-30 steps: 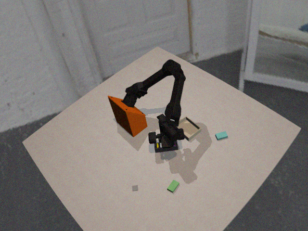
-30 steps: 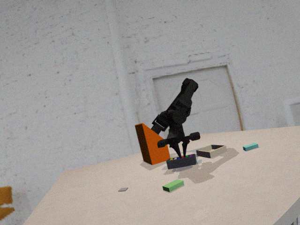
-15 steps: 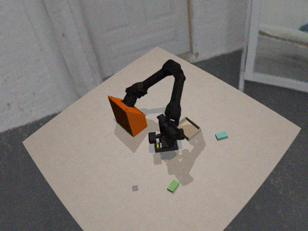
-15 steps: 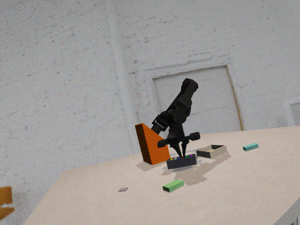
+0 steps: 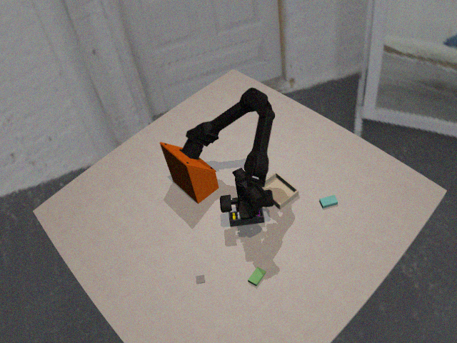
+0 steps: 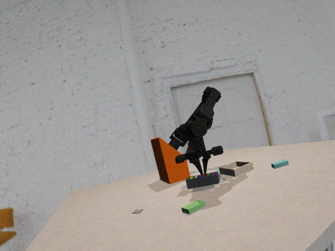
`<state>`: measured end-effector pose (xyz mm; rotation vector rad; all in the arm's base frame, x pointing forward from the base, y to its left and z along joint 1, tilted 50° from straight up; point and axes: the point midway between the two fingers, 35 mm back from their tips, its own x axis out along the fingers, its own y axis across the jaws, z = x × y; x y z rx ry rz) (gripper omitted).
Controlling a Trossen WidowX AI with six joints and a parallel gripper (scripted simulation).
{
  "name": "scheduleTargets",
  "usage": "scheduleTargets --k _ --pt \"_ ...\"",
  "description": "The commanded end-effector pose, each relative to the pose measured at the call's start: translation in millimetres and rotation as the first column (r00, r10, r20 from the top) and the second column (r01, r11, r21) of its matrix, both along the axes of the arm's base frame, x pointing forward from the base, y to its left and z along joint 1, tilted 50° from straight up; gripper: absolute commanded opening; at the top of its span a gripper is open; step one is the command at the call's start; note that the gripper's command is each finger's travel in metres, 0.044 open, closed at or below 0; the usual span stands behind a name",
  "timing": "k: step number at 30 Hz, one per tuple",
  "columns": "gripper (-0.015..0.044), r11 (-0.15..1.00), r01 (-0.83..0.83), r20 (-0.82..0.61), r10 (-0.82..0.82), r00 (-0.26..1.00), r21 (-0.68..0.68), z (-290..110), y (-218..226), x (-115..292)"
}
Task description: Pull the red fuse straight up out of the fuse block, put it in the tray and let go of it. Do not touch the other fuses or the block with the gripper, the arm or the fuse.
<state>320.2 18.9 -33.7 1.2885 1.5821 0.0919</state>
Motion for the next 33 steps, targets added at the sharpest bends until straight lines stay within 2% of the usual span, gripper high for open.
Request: scheduleTargets --k 1,33 --pt "0.0 1.0 -0.002 0.002 0.002 1.0 -0.003 2 -2 0" --pt "0.0 1.0 -0.002 0.001 0.002 1.0 -0.002 12 -14 -2"
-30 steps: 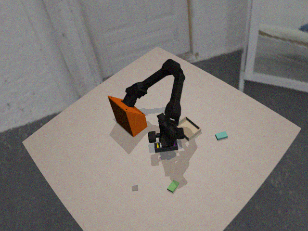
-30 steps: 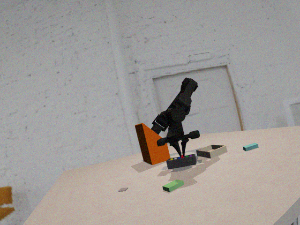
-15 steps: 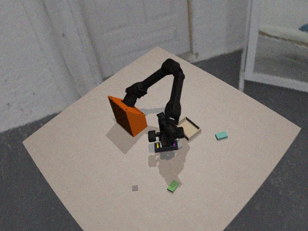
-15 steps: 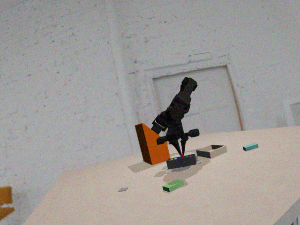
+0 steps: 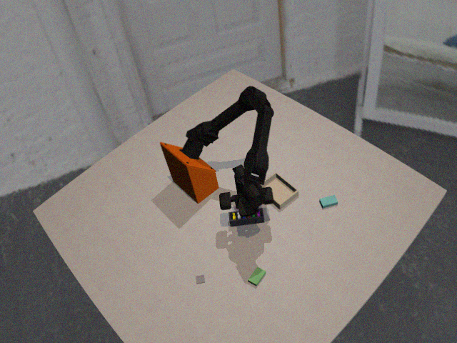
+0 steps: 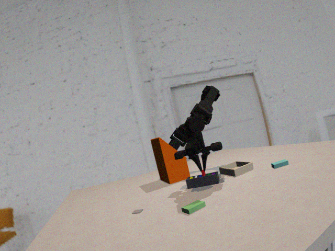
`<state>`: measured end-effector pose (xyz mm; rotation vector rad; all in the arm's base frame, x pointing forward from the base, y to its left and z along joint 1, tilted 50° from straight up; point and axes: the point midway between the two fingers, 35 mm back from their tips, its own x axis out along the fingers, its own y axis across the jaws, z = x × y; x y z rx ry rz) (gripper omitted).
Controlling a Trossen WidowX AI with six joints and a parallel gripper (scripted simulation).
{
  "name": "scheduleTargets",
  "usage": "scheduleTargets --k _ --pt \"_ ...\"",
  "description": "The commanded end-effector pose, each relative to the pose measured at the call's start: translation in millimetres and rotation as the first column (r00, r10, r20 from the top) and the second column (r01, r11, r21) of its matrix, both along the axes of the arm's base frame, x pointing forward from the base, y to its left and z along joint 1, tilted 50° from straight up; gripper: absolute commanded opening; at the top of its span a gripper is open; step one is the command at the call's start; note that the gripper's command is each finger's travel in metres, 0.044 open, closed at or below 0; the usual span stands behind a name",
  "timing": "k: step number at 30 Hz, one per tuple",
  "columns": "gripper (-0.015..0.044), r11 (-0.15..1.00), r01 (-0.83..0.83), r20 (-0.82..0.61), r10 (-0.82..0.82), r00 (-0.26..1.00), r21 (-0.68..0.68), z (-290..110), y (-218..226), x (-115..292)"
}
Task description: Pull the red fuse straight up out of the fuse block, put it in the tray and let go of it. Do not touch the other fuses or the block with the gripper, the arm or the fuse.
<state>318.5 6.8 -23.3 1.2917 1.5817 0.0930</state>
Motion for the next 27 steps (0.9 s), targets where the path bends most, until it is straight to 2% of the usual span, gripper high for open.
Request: scheduleTargets --k 1,27 --pt "0.0 1.0 -0.003 0.001 0.003 1.0 -0.004 1.5 -2.1 -0.3" --pt "0.0 1.0 -0.003 0.0 0.003 1.0 -0.002 10.1 -11.5 -2.4"
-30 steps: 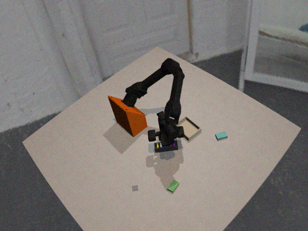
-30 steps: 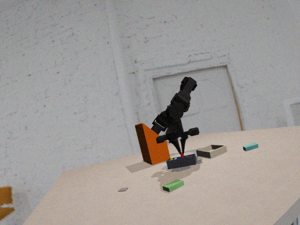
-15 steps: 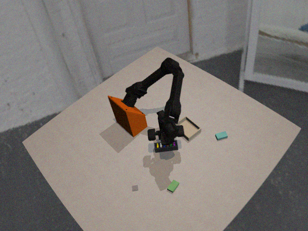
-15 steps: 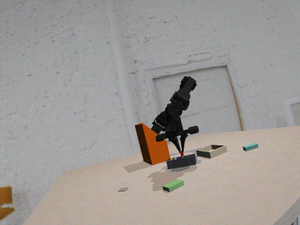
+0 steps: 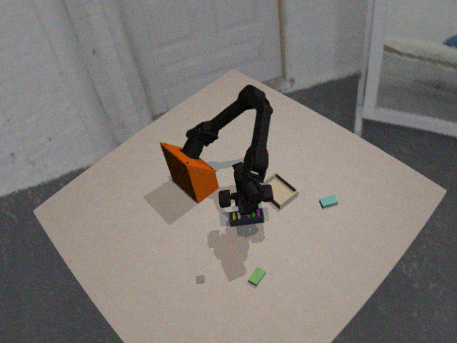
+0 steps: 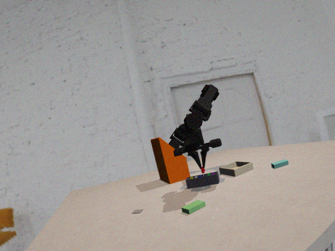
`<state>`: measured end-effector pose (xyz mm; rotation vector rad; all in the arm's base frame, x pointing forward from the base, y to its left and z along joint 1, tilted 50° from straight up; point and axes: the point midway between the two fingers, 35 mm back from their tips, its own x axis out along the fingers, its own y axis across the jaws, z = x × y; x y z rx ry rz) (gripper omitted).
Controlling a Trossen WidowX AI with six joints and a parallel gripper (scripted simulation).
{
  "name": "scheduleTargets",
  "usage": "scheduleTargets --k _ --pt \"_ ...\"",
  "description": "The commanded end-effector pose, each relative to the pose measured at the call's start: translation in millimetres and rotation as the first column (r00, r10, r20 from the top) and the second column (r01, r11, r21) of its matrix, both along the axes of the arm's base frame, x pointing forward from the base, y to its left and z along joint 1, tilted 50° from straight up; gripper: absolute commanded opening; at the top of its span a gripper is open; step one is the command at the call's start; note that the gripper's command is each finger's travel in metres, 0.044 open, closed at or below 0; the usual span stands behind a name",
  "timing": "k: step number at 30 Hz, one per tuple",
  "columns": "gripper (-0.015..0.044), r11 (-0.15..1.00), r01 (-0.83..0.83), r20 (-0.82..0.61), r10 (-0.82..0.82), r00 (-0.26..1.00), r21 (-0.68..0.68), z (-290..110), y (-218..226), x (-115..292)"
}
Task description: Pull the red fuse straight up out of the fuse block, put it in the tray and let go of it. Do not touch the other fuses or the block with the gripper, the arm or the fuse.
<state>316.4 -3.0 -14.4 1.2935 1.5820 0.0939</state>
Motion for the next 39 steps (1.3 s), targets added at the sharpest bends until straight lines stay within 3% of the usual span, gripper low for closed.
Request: scheduleTargets --k 1,19,39 --pt "0.0 1.0 -0.003 0.001 0.003 1.0 -0.004 1 -2 0" --pt "0.0 1.0 -0.003 0.0 0.003 1.0 -0.005 17 -18 -3" --pt "0.0 1.0 -0.001 0.0 0.001 1.0 -0.01 120 69 7"
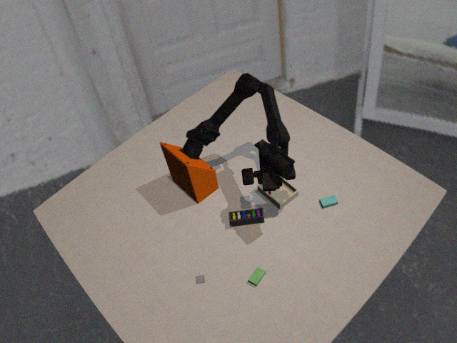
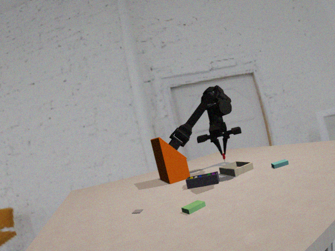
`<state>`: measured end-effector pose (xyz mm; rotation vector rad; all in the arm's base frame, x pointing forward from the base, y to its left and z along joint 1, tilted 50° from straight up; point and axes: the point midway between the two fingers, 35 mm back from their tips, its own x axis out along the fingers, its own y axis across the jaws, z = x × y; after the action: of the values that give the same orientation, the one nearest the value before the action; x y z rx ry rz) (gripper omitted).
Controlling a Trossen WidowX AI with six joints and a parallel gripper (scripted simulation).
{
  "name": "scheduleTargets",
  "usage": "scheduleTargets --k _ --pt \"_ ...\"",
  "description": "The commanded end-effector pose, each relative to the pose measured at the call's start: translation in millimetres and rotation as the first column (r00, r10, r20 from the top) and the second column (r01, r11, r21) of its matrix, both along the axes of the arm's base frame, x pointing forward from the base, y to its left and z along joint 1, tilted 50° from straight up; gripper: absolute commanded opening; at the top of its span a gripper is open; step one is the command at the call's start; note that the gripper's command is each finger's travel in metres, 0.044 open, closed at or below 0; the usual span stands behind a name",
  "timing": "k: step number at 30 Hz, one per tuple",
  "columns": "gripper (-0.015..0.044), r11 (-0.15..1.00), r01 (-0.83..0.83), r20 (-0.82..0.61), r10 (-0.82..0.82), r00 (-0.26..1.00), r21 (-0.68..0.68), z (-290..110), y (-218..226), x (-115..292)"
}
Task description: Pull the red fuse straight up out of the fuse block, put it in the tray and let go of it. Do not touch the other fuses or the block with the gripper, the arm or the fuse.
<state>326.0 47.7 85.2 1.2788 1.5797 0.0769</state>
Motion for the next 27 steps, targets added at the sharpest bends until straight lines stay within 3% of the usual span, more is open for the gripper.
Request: scheduleTargets --k 1,6,27 --pt "0.0 1.0 -0.002 0.001 0.002 1.0 0.012 26 23 -4" --pt "0.0 1.0 -0.004 0.002 0.004 1.0 0.022 45 40 -10" --pt "0.0 1.0 -0.004 0.002 0.004 1.0 0.021 29 59 -6"
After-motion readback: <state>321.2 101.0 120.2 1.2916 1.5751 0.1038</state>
